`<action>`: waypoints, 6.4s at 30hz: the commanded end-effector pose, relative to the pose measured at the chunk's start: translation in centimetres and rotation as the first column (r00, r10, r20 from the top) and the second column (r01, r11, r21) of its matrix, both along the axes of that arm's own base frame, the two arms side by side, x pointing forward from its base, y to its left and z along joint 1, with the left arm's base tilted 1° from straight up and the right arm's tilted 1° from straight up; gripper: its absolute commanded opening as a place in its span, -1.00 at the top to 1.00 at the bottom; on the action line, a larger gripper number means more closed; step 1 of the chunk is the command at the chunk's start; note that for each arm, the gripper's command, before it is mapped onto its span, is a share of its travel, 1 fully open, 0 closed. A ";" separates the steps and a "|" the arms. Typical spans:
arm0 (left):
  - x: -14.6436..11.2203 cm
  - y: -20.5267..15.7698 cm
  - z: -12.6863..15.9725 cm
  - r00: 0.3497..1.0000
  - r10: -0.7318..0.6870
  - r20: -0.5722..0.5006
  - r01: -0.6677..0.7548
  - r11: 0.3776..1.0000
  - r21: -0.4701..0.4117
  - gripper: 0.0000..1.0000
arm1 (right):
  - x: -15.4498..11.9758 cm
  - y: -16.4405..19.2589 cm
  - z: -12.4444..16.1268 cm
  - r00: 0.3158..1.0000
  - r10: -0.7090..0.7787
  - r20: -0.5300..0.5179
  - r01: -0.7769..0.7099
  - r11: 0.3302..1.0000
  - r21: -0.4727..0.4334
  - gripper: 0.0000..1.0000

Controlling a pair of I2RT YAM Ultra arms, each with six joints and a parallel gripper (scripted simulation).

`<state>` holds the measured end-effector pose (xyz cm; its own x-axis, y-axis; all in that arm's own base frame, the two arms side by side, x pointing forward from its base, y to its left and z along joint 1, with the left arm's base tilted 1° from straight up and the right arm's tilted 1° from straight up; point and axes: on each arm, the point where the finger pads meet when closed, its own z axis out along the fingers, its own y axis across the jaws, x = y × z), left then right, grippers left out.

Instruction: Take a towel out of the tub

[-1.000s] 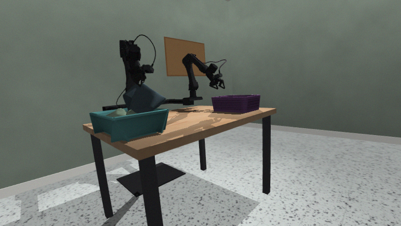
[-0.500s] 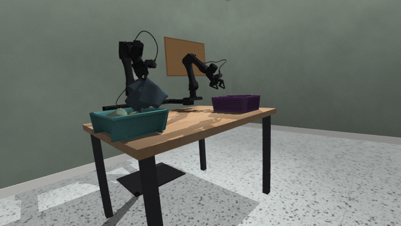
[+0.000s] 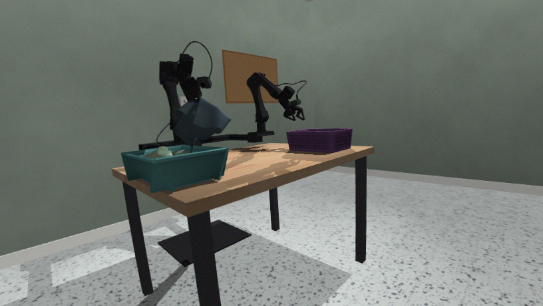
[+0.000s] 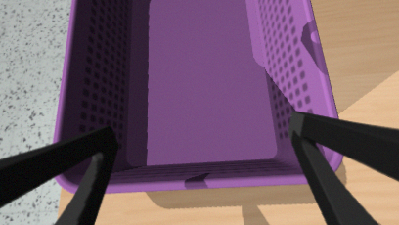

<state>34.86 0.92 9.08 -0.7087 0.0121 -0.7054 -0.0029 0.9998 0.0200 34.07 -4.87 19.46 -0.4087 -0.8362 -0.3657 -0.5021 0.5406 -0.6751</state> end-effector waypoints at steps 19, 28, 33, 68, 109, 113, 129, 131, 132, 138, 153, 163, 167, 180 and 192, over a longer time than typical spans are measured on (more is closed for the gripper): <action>0.3 -0.1 0.5 1.000 -0.003 0.016 0.003 1.000 -0.001 -1.00 | -2.0 4.7 6.2 0.977 0.111 0.182 -0.112 0.994 -0.006 0.98; 0.3 -0.1 0.5 1.000 -0.003 0.016 0.003 1.000 -0.001 -1.00 | -2.9 6.1 7.8 0.940 0.196 0.277 -0.195 0.980 -0.032 0.98; 0.3 -0.1 0.5 1.000 -0.003 0.016 0.003 1.000 -0.001 -1.00 | -3.6 7.1 11.0 0.908 0.218 0.357 -0.220 0.975 -0.035 0.98; 0.3 -0.1 0.5 1.000 -0.003 0.016 0.003 1.000 -0.001 -1.00 | -7.5 13.0 16.6 0.799 0.355 0.485 -0.381 0.923 -0.049 0.98; 0.3 -0.1 0.5 1.000 -0.003 0.016 0.003 1.000 -0.001 -1.00 | -11.3 18.5 22.6 0.604 0.465 0.648 -0.557 0.827 -0.073 0.98; 0.3 -0.1 0.5 1.000 -0.003 0.016 0.003 1.000 -0.001 -1.00 | -11.3 18.5 22.6 0.604 0.465 0.648 -0.557 0.827 -0.073 0.98; 0.3 -0.1 0.5 1.000 -0.003 0.016 0.003 1.000 -0.001 -1.00 | -11.6 18.4 23.9 0.587 0.450 0.673 -0.558 0.827 -0.067 0.98; 0.3 -0.1 0.5 1.000 -0.003 0.016 0.003 1.000 -0.001 -1.00 | -11.6 18.4 23.9 0.587 0.450 0.673 -0.558 0.827 -0.067 0.98; 0.3 -0.1 0.5 1.000 -0.003 0.016 0.003 1.000 -0.001 -1.00 | -11.6 18.4 23.9 0.587 0.450 0.673 -0.558 0.827 -0.067 0.98; 0.3 -0.1 0.5 1.000 -0.003 0.016 0.003 1.000 -0.001 -1.00 | -13.0 18.8 24.2 0.581 0.439 0.686 -0.556 0.829 -0.059 0.98; 0.3 -0.1 0.5 1.000 -0.003 0.016 0.003 1.000 -0.001 -1.00 | -15.4 22.6 23.2 0.603 0.454 0.656 -0.559 0.827 -0.060 0.98; 0.3 -0.1 0.5 1.000 -0.003 0.016 0.003 1.000 -0.001 -1.00 | -17.4 24.5 23.0 0.606 0.455 0.652 -0.559 0.827 -0.058 0.98; 0.3 -0.1 0.5 1.000 -0.003 0.016 0.003 1.000 -0.001 -1.00 | -18.4 25.4 23.0 0.607 0.456 0.651 -0.559 0.827 -0.058 0.98; 0.3 -0.1 0.5 1.000 -0.003 0.016 0.003 1.000 -0.001 -1.00 | -19.3 25.2 23.5 0.616 0.426 0.663 -0.549 0.835 -0.026 0.98; 0.3 -0.1 0.5 1.000 -0.003 0.016 0.003 1.000 -0.001 -1.00 | -19.4 25.6 23.4 0.614 0.433 0.660 -0.554 0.832 -0.029 0.98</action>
<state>34.86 0.92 9.08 -0.7087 0.0121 -0.7054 -0.0029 0.9998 0.0200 14.51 21.80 40.49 0.4277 -0.7823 -0.4529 -0.2288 0.3910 -0.8915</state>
